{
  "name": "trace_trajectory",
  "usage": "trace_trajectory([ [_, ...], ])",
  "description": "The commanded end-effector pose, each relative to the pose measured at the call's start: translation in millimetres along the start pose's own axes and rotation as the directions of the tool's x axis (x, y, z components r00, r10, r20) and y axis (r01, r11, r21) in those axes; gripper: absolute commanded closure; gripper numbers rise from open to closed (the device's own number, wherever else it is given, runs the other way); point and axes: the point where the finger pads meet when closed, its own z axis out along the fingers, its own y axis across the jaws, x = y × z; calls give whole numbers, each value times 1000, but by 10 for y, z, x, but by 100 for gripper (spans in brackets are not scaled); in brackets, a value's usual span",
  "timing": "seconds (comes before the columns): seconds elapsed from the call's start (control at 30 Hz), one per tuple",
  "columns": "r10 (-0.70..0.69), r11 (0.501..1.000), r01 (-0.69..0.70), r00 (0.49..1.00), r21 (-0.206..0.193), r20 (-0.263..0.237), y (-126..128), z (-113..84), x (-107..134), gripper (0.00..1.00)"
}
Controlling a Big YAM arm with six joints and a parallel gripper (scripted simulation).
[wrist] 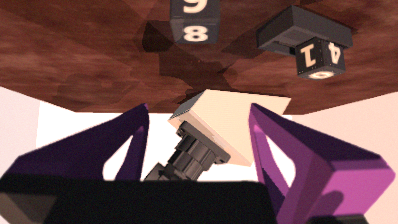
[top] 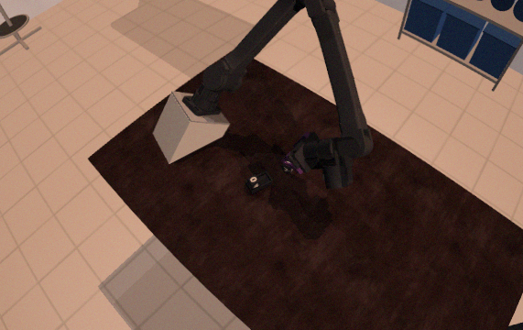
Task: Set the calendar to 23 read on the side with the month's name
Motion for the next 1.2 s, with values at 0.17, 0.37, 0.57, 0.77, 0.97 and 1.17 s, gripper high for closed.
trace_trajectory([
  [0.17, -27, 999, 26, 998, 33, 50, 49, -244, 3, 35],
  [0.37, 11, 1000, -12, 994, 11, 106, -24, -145, 71, 35],
  [0.57, 8, 1000, -11, 961, 10, 277, -23, -146, 82, 35],
  [0.77, -25, 999, 16, 951, 32, 308, 56, -183, 8, 35],
  [0.97, 7, 1000, -12, 923, 10, 385, -25, -141, 88, 35],
  [1.17, 3, 1000, -9, 849, 9, 528, -22, -140, 100, 35],
])
